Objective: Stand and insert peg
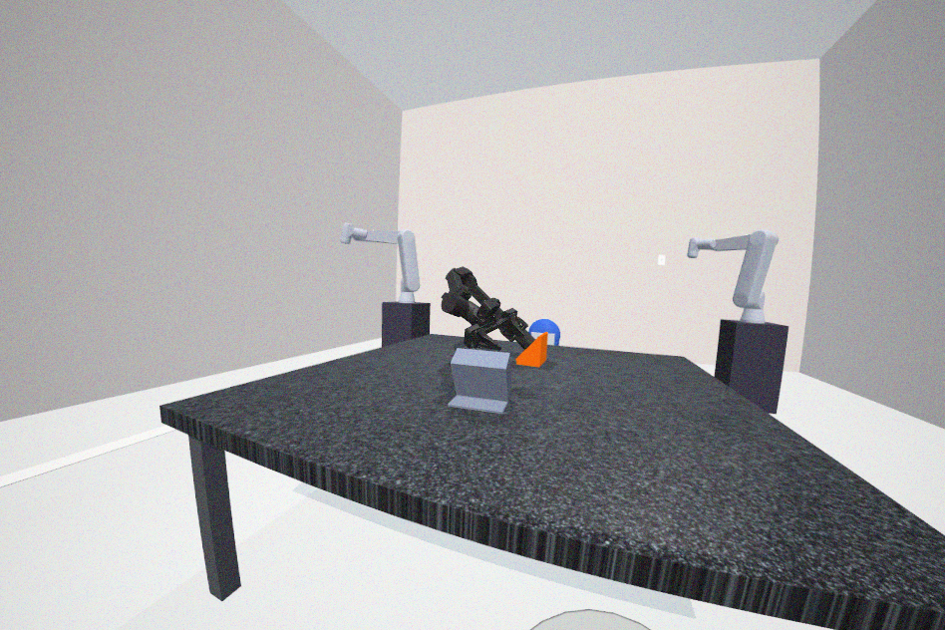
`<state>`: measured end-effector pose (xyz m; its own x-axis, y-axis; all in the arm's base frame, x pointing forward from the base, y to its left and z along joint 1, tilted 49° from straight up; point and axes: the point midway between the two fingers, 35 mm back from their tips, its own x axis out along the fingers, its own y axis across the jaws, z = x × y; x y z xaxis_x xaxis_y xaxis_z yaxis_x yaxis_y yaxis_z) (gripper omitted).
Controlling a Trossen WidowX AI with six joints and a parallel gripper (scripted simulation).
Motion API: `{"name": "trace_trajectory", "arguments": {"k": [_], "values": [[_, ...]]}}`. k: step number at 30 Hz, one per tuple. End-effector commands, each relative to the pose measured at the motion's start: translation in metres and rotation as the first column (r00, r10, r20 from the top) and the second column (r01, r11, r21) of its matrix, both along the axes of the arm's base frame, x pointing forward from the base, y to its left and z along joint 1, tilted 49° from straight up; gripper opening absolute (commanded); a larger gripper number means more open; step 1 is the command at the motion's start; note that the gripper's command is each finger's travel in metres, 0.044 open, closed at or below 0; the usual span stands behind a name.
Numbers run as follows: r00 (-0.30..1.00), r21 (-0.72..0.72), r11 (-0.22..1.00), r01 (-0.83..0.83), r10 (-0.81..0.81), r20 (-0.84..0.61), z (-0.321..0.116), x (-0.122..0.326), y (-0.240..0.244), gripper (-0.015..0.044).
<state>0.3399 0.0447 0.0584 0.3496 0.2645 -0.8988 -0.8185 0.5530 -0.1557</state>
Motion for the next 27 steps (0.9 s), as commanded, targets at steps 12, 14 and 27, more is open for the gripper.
{"name": "trace_trajectory", "arguments": {"k": [12, 14, 27], "values": [[0.922, -0.334, 0.905, 0.264, -0.339, -0.188, -0.011, -0.032, -0.03, 0.044], [0.905, -0.386, 0.876, 0.288, -0.381, -0.19, -0.01, -0.037, -0.035, 0.044], [0.805, -0.691, 0.608, 0.391, -0.589, -0.062, 0.014, -0.06, -0.065, 0.044]]}}
